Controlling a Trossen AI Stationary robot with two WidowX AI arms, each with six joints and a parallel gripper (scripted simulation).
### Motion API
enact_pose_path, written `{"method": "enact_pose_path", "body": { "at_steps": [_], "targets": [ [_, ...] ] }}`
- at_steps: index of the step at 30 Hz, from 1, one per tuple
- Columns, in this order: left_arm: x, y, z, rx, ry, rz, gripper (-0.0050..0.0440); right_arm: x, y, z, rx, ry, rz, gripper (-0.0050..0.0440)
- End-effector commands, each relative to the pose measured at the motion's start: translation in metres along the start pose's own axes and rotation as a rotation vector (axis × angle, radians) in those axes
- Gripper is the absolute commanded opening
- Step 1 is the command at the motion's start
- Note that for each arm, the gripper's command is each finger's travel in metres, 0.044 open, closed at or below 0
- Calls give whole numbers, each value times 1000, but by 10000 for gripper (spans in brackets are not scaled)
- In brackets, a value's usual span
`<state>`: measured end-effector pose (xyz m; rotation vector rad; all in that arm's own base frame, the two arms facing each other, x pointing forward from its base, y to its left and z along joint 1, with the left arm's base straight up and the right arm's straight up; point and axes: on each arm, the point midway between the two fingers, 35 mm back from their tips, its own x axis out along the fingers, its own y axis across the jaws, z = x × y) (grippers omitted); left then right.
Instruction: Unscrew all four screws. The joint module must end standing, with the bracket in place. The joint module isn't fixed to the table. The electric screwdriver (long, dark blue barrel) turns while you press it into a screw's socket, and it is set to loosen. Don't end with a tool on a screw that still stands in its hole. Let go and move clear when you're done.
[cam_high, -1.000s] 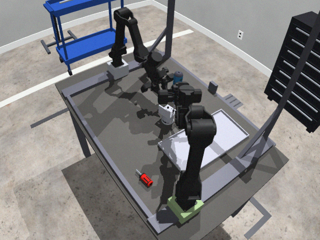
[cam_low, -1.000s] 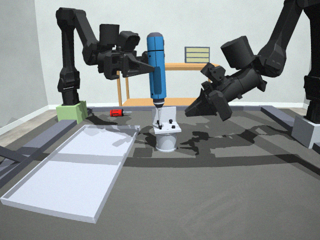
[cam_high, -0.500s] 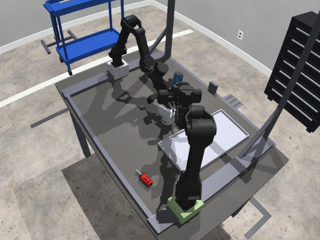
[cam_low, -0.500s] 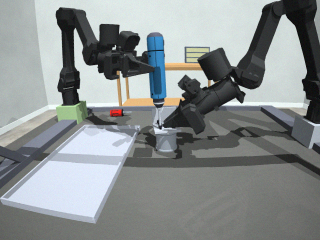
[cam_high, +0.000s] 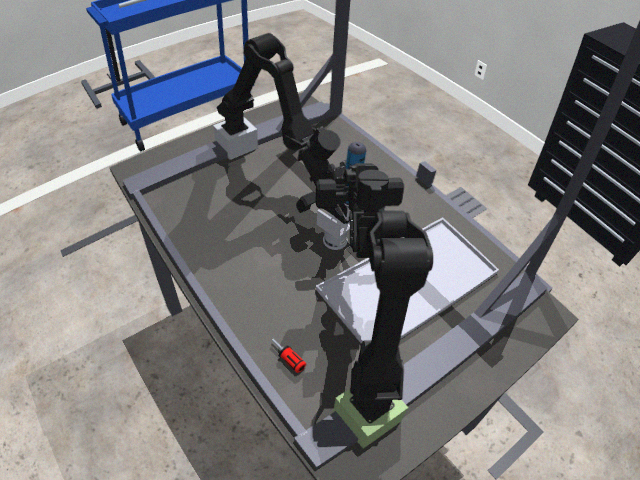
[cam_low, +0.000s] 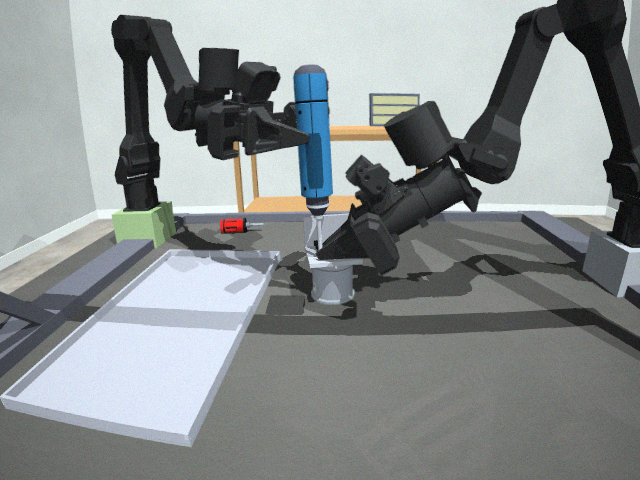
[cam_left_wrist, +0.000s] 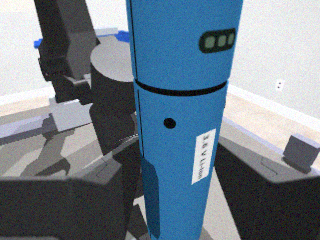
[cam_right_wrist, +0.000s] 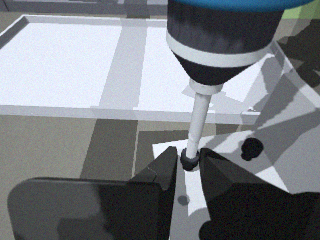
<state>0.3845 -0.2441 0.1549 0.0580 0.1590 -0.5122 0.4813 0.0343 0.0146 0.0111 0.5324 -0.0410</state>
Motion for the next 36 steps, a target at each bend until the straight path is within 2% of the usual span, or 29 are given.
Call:
{"method": "enact_pose_path", "body": {
  "at_steps": [1, 7, 13, 19, 28, 34, 36],
  "targets": [
    [-1, -1, 15, -2, -35, -1, 162, -3, -1, 16, 5, -37, 0, 40],
    [-1, -1, 15, -2, -35, -1, 162, -3, -1, 15, 5, -37, 0, 0],
    [1, -1, 20, -2, -44, 0, 162, -3, -1, 15, 5, -37, 0, 2],
    [-2, -1, 35, -3, -57, 0, 162, -3, -1, 15, 5, -37, 0, 2],
    [-11, 0, 79, -3, -58, 0, 162, -3, -1, 15, 5, -37, 0, 2],
    [-14, 0, 86, -3, -57, 0, 162, -3, -1, 15, 5, -37, 0, 2],
    [-14, 1, 80, -2, -48, 0, 162, -3, -1, 15, 5, -37, 0, 2]
  ]
}}
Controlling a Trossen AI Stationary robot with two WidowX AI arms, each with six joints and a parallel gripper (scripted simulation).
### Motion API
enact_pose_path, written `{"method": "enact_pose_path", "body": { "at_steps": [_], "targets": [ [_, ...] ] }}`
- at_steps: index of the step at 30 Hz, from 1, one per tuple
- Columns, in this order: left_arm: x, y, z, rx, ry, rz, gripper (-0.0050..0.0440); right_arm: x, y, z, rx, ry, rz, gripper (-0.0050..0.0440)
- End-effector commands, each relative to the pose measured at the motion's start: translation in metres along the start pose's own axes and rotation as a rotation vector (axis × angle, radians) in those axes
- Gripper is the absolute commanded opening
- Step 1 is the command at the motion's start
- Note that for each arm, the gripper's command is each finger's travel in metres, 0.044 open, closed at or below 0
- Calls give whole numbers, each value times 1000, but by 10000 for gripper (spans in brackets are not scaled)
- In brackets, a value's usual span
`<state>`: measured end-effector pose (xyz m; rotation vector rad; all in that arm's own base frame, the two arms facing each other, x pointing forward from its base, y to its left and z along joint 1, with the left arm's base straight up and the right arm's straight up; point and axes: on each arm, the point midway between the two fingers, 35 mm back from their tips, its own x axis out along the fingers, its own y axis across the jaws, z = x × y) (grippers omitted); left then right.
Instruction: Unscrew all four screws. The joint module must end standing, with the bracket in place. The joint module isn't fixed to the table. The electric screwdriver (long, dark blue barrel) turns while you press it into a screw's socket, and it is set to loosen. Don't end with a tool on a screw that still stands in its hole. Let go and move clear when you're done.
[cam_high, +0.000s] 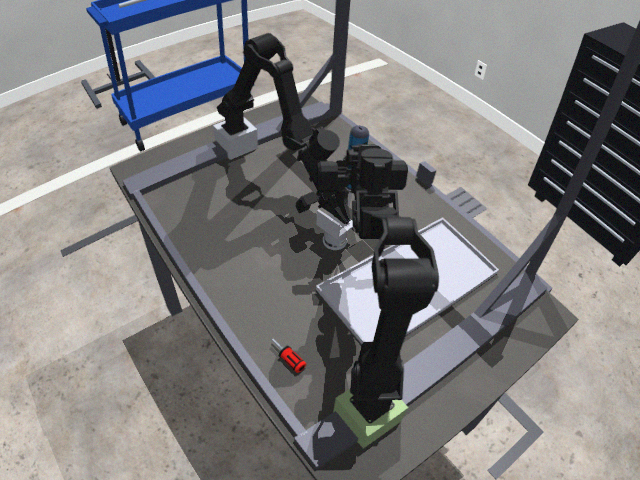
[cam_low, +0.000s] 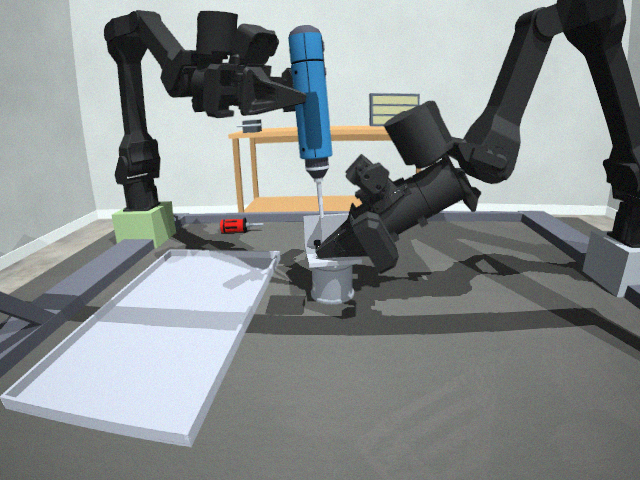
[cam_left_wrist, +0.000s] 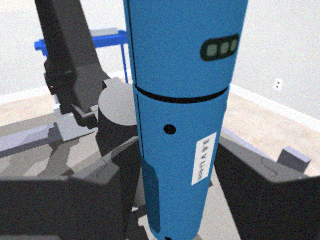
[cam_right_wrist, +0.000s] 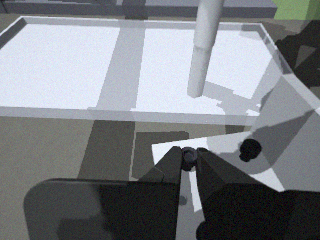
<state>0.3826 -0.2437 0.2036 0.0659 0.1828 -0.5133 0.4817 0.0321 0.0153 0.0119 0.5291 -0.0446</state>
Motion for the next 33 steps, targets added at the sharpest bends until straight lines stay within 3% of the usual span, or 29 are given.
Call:
{"method": "enact_pose_path", "body": {
  "at_steps": [1, 13, 19, 33],
  "targets": [
    [-3, 0, 27, -3, -60, 1, 162, -3, 2, 14, 4, -33, 3, 2],
    [-3, 0, 27, -3, -60, 1, 162, -3, 2, 14, 4, -33, 3, 2],
    [-3, 0, 27, -3, -60, 1, 162, -7, 1, 16, 4, -38, 2, 132],
    [-3, 0, 27, -3, -60, 1, 162, -37, 2, 14, 6, -34, 2, 132]
  ]
}}
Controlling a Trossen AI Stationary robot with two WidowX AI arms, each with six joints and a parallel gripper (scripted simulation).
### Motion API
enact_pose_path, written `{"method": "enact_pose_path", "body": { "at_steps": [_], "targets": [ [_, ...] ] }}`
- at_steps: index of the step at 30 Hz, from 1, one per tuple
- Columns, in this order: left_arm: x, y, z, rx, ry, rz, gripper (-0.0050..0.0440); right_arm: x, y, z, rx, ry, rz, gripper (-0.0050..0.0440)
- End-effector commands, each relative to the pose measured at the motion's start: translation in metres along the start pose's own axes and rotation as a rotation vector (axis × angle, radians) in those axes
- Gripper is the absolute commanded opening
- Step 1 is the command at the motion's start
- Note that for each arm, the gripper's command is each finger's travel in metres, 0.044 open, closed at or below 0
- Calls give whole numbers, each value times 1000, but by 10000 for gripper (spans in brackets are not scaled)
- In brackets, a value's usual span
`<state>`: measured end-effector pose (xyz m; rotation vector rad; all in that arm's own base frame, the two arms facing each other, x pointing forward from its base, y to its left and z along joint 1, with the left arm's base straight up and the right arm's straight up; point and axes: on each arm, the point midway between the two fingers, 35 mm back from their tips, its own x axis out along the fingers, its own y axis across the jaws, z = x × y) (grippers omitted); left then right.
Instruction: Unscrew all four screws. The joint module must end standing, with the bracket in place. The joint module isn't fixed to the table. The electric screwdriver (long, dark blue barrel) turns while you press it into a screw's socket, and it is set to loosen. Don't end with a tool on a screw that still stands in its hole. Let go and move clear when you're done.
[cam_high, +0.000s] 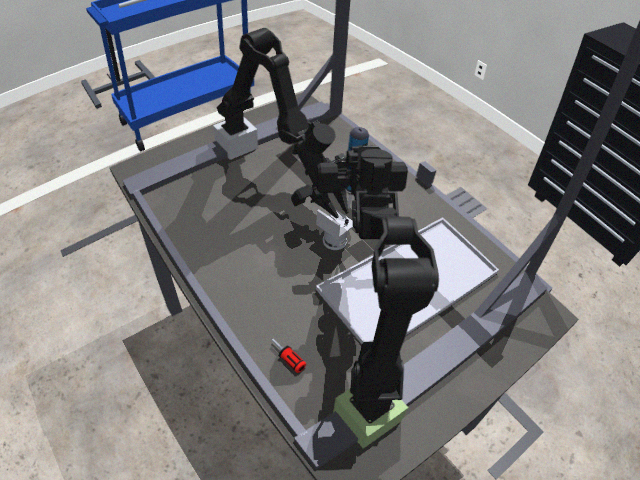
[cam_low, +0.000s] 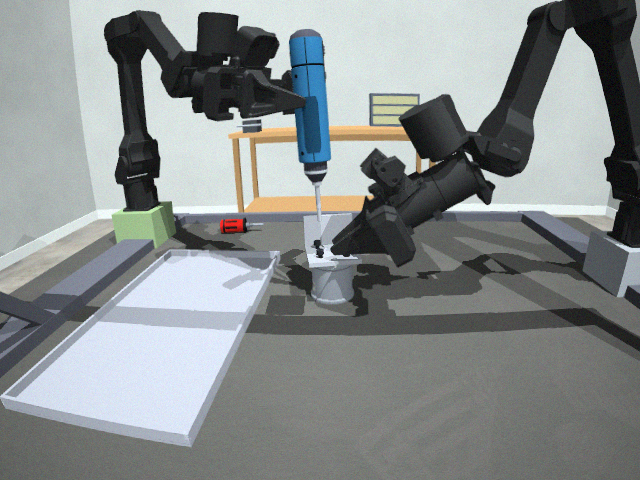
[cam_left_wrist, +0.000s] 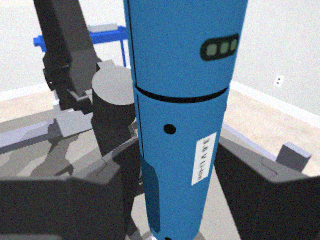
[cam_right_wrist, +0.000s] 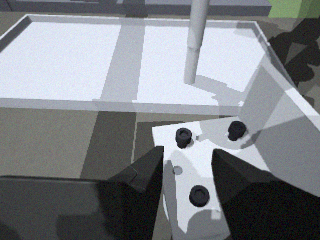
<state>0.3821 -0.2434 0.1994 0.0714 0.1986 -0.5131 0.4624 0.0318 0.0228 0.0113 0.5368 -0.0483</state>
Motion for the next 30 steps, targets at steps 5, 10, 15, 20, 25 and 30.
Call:
{"method": "enact_pose_path", "body": {
  "at_steps": [5, 10, 15, 20, 25, 30],
  "targets": [
    [-3, 0, 31, -5, -77, 1, 162, -39, 3, 16, 6, -40, 6, 156],
    [-3, 0, 31, -5, -77, 1, 162, -40, -25, 12, 89, -22, -63, 276],
    [-3, 0, 31, -5, -77, 1, 162, -45, -54, 32, 206, -49, -118, 348],
    [-3, 0, 31, -5, -77, 1, 162, -48, -103, 48, 262, -78, -168, 385],
    [-3, 0, 31, -5, -77, 1, 162, -34, -130, 32, 241, -55, -93, 385],
    [-3, 0, 31, -5, -77, 1, 162, -26, -136, 12, 235, -41, -9, 385]
  ]
}}
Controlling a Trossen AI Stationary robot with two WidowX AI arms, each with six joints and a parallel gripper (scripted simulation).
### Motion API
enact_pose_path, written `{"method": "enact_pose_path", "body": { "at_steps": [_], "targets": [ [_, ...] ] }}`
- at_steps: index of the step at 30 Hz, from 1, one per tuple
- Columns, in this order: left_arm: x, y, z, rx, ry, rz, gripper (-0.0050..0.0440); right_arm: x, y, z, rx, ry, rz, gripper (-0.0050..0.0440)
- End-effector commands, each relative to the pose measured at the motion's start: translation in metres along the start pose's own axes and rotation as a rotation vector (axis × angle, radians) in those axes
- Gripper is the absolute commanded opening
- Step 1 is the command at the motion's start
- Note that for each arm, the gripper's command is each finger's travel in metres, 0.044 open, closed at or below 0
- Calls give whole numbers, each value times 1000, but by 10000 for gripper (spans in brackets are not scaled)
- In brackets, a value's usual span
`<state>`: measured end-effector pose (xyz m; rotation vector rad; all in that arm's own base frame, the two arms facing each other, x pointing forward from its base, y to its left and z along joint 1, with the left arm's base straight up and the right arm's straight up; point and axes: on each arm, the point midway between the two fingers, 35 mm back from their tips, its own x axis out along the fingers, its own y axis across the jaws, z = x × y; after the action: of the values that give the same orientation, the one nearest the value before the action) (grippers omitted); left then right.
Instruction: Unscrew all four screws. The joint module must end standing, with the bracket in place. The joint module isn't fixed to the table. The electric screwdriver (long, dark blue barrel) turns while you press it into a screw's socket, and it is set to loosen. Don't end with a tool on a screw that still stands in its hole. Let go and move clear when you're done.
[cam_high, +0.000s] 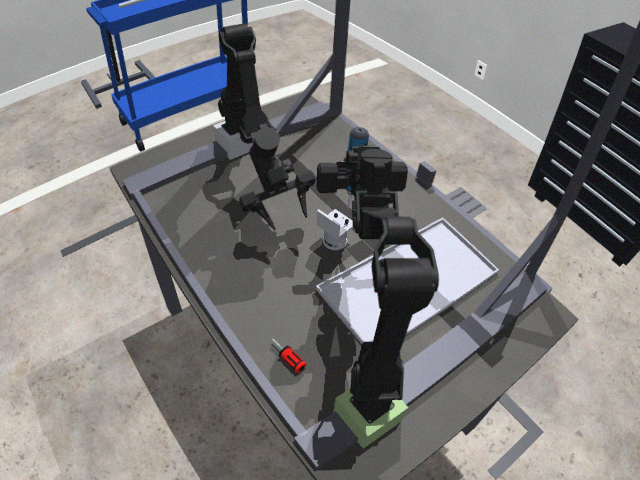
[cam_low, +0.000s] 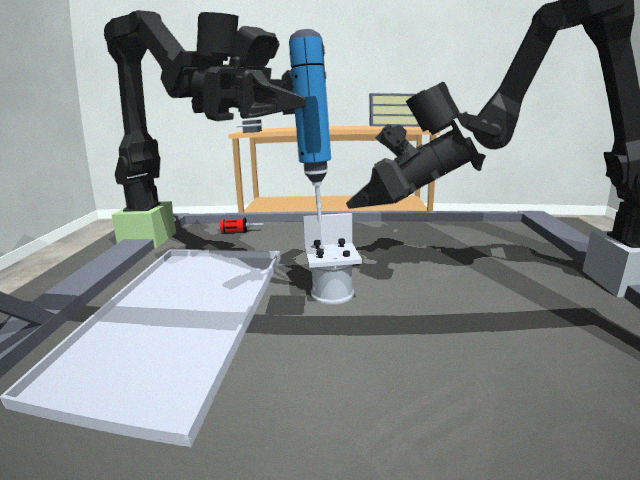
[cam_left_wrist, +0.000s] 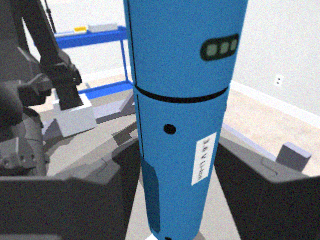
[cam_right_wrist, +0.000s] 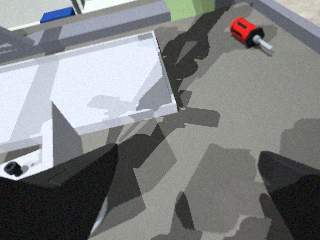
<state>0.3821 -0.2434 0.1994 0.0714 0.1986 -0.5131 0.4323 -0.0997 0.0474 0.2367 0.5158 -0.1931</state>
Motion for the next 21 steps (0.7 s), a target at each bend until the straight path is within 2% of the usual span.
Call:
{"method": "enact_pose_path", "body": {
  "at_steps": [1, 8, 11, 21],
  "targets": [
    [-3, 0, 31, -5, -77, 1, 162, 9, -3, 0, -19, -18, 99, 385],
    [-3, 0, 31, -5, -77, 1, 162, 16, -9, -32, -32, -8, 291, 385],
    [-3, 0, 31, -5, -77, 1, 162, 11, -9, -48, -81, -17, 347, 385],
    [-3, 0, 31, -5, -77, 1, 162, -4, 29, -71, -355, -108, 533, 385]
  ]
}}
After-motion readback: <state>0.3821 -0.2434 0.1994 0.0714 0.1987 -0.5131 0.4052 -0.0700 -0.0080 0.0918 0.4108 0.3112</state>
